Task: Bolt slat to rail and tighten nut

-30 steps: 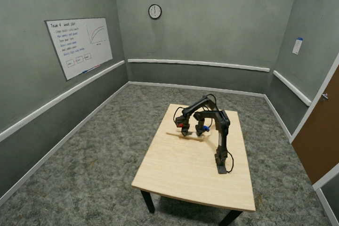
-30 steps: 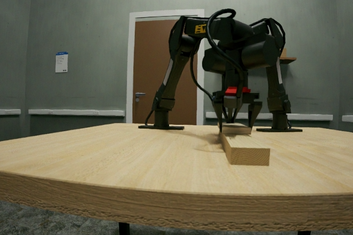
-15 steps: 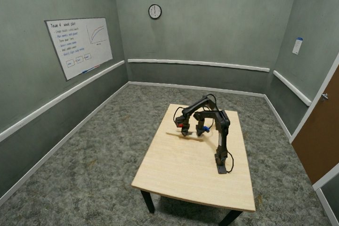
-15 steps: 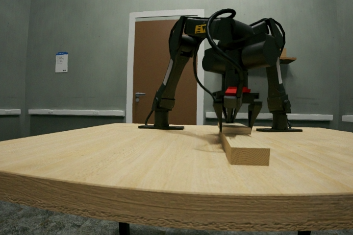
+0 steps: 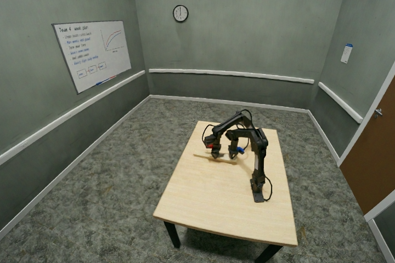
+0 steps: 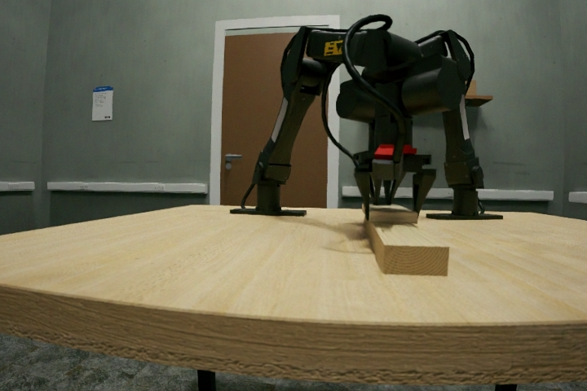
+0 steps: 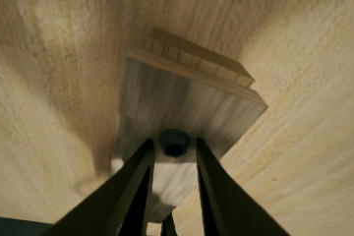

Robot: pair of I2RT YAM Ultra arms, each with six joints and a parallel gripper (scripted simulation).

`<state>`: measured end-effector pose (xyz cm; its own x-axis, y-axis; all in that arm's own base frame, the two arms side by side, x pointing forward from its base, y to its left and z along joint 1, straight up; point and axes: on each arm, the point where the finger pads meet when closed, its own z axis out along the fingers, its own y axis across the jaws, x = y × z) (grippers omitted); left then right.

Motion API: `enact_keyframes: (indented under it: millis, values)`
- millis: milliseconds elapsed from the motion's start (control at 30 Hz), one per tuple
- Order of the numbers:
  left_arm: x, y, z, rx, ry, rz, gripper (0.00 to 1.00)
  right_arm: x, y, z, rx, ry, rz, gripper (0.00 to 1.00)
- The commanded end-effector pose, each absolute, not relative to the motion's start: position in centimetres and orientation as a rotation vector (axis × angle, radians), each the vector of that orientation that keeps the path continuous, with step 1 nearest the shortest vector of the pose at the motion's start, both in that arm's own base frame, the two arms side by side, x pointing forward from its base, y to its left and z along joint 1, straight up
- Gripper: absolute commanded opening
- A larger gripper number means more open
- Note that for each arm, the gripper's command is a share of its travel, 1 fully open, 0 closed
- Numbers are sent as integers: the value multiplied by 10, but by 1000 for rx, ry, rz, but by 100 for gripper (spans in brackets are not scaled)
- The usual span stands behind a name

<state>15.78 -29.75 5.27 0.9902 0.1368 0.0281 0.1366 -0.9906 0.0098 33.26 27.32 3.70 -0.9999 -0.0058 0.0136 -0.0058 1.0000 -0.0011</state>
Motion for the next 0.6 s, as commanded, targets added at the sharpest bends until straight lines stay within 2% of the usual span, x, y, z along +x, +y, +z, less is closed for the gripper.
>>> enact_keyframes:
  millis: [0,567]
  values:
    - [158,-299,56,3117,214,50,34,335,274,42,8,-3140,-11,72]
    - [158,-299,56,3107,309,48,34,335,274,42,8,-3140,-11,72]
